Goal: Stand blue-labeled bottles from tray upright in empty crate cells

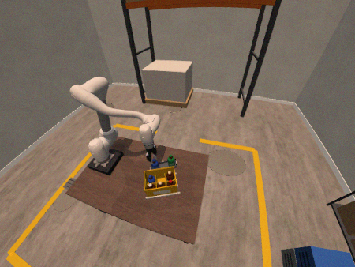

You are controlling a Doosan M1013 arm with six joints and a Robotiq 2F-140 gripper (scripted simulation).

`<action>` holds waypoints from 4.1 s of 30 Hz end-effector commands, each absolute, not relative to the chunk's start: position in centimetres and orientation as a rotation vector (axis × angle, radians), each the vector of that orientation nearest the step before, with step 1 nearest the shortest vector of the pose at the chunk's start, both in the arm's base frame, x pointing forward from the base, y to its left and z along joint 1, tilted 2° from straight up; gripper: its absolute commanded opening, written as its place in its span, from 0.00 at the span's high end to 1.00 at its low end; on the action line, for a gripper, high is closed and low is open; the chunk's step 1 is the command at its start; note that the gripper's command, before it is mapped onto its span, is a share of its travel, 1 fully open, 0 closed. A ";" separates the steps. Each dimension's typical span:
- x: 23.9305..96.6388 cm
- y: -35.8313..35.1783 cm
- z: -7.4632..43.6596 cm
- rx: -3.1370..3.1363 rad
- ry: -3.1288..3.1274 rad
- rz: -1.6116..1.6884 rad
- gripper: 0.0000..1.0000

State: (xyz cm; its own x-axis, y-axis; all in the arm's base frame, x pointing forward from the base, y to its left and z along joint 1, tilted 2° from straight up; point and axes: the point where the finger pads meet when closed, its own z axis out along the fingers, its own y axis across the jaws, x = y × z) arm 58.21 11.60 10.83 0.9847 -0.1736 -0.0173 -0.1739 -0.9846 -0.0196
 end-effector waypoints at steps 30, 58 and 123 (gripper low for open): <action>58.2 11.6 10.8 -3.108 0.272 0.024 1.00; 58.2 11.6 10.8 -3.108 0.272 0.024 1.00; 58.0 11.5 14.3 -3.108 0.272 0.024 1.00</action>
State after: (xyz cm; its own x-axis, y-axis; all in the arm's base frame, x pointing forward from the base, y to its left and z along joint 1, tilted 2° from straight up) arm 58.02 11.54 14.07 0.9847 -0.1736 -0.0173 -0.1739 -0.9846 -0.0196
